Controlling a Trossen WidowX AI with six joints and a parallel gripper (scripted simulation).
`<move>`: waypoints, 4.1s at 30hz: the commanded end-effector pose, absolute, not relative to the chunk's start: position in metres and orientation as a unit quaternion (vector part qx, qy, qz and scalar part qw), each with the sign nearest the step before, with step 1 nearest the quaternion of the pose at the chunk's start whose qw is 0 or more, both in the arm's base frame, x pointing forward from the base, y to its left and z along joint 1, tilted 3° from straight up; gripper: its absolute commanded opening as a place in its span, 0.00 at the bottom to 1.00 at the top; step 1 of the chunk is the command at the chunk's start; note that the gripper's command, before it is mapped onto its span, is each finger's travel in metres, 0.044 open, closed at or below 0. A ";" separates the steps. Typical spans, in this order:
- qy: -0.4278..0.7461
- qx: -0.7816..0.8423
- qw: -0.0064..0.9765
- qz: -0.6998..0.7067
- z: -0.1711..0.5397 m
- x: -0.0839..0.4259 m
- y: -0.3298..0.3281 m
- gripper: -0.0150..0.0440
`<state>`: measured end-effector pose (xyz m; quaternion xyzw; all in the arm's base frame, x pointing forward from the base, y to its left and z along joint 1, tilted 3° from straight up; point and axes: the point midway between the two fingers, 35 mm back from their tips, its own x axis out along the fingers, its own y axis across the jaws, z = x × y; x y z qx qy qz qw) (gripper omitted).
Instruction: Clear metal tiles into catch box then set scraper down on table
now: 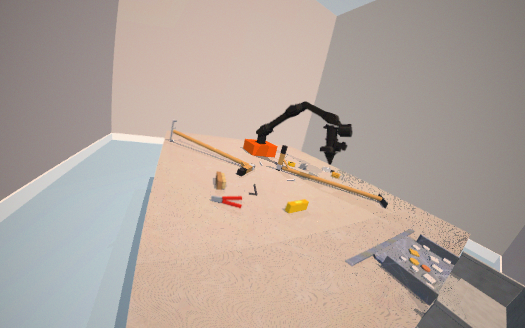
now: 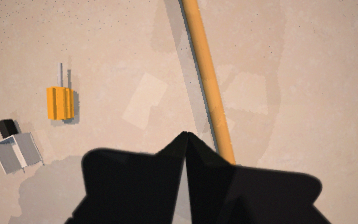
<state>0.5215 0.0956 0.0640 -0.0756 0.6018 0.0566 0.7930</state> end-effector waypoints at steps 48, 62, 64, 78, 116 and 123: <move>0.618 -0.073 0.781 0.054 -0.031 0.521 0.084 0.25; 0.616 -0.073 0.783 0.053 -0.030 0.530 0.073 0.25; 0.615 -0.073 0.783 0.053 -0.030 0.531 0.072 0.25; 0.613 -0.073 0.785 0.053 -0.029 0.539 0.060 0.25; 0.606 -0.074 0.790 0.051 -0.027 0.559 0.028 0.25; 0.605 -0.075 0.791 0.051 -0.027 0.562 0.022 0.25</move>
